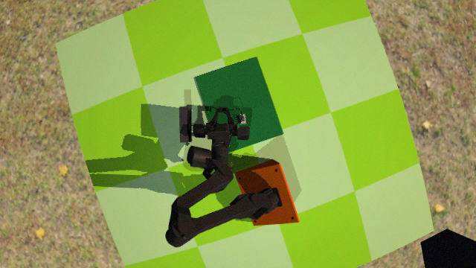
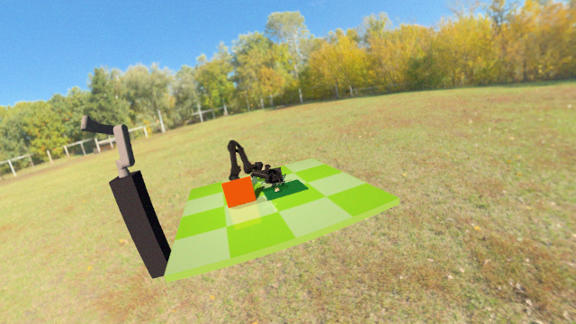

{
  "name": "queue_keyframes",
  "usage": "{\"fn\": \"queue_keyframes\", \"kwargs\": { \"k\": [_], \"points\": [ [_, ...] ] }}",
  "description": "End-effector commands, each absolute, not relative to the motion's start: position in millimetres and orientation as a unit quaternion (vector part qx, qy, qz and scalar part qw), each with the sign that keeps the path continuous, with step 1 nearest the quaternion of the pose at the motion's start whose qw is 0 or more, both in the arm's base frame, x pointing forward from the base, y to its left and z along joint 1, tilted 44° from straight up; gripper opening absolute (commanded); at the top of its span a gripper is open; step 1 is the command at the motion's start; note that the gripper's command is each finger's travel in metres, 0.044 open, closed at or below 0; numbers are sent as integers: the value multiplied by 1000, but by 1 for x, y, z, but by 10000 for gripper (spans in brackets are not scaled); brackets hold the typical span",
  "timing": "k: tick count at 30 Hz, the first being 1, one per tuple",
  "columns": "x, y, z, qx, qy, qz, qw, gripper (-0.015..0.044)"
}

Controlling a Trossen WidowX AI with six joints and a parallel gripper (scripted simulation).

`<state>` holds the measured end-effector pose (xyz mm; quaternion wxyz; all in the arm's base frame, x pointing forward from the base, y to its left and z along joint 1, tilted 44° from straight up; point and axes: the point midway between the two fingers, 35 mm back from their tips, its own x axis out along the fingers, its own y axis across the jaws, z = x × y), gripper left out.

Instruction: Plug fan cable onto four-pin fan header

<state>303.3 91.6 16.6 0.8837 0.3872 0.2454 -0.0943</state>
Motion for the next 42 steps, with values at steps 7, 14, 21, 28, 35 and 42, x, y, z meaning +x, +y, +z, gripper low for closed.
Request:
{"fn": "queue_keyframes", "kwargs": {
  "k": [7,14,21,28,35,42],
  "points": [
    [303,97,9,387,245,-98,884,0],
    [303,101,5,387,246,-98,883,0],
    [303,105,1,387,246,-98,883,0],
    [303,109,-3,387,246,-98,883,0],
    [302,113,-7,387,246,-98,883,0],
    [302,117,-12,387,246,-98,883,0]
  ]
}}
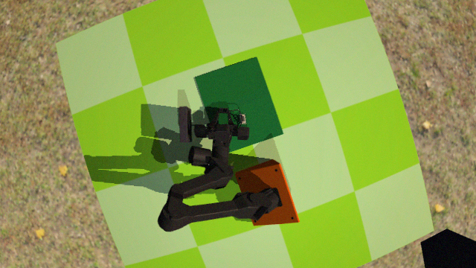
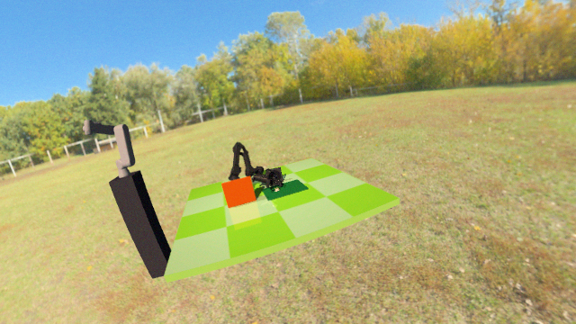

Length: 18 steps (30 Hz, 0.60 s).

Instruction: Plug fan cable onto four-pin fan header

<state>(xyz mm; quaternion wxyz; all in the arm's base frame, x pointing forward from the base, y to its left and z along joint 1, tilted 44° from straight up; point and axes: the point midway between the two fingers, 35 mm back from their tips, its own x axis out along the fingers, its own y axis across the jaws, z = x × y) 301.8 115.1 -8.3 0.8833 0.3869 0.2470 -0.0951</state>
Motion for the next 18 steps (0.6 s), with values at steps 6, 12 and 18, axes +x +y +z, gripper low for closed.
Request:
{"fn": "queue_keyframes", "kwargs": {
  "k": [6,12,18],
  "points": [
    [302,120,-15,387,246,-98,883,0],
    [302,119,-12,387,247,-95,883,0],
    [302,119,-12,387,247,-95,883,0]
  ]
}}
